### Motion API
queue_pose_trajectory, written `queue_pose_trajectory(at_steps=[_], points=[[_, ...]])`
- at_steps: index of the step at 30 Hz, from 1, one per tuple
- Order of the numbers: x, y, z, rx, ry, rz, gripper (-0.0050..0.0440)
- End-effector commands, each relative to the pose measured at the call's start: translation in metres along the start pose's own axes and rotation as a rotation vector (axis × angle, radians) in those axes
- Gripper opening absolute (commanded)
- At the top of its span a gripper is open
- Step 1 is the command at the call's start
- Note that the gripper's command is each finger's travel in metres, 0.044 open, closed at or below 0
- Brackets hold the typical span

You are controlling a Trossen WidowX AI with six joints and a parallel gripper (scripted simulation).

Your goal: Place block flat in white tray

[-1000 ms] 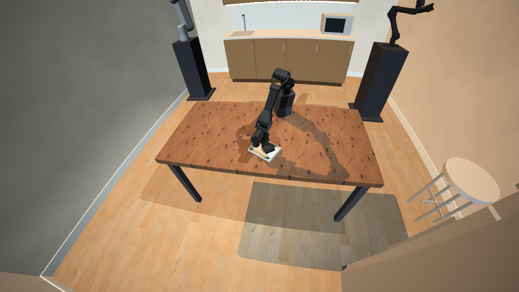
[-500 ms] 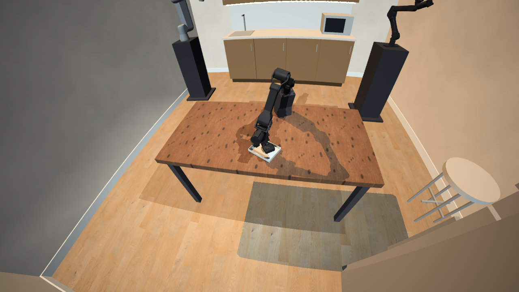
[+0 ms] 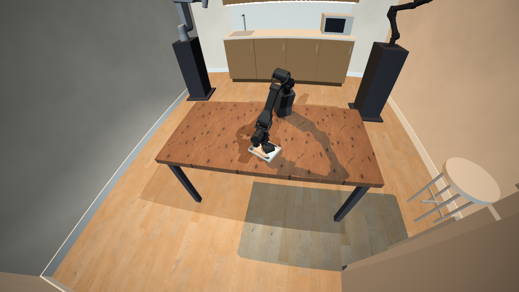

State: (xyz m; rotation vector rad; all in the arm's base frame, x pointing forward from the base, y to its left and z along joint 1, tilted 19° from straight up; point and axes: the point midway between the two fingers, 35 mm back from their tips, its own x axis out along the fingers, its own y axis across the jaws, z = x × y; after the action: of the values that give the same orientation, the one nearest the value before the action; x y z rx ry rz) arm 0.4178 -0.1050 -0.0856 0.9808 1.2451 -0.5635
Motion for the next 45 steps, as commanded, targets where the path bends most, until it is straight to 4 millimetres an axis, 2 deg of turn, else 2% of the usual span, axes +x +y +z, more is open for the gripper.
queue_pose_trajectory(at_steps=[1,22,45], points=[[-0.009,0.008,0.006,-0.005,-0.023,0.02,0.0215],[-0.012,0.008,0.005,-0.005,-0.023,0.02,0.0215],[-0.053,0.007,0.005,-0.005,-0.023,0.02,0.0215]])
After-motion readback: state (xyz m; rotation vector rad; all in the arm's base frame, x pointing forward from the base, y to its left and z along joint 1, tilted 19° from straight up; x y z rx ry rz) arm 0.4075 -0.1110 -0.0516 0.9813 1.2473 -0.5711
